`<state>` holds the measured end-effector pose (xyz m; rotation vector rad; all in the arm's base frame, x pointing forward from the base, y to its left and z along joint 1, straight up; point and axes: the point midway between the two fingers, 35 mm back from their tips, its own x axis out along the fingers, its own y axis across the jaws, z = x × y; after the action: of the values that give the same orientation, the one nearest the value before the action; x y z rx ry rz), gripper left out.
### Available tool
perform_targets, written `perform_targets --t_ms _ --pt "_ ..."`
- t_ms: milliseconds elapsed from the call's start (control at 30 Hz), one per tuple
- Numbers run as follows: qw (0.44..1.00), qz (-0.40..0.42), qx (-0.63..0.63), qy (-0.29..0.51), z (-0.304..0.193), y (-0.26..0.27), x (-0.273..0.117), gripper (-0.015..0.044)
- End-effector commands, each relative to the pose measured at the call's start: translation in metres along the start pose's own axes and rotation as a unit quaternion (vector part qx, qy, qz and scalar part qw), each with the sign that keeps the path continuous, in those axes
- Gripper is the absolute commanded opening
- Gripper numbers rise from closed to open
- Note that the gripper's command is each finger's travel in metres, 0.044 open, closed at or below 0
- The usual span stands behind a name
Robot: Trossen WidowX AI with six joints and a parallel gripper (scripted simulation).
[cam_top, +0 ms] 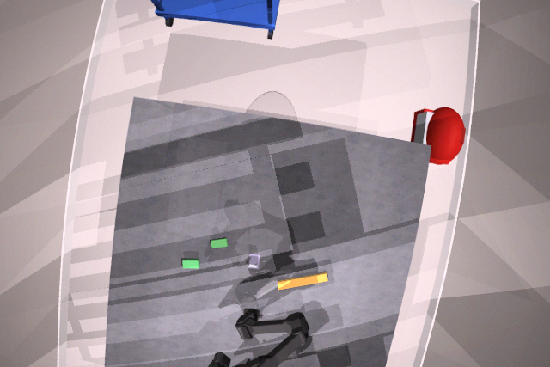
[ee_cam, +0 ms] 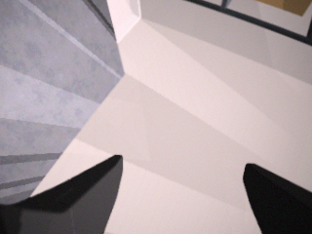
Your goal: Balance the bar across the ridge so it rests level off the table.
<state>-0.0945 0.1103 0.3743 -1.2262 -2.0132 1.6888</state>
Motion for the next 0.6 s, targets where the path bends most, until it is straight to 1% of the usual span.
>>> perform_targets --t_ms 0,567 --pt "0.999 0.02 0.036 0.021 -0.009 0.004 0.006 0.0315" --pt "0.968 0.092 0.191 0.132 -0.053 0.031 0.023 0.0315"
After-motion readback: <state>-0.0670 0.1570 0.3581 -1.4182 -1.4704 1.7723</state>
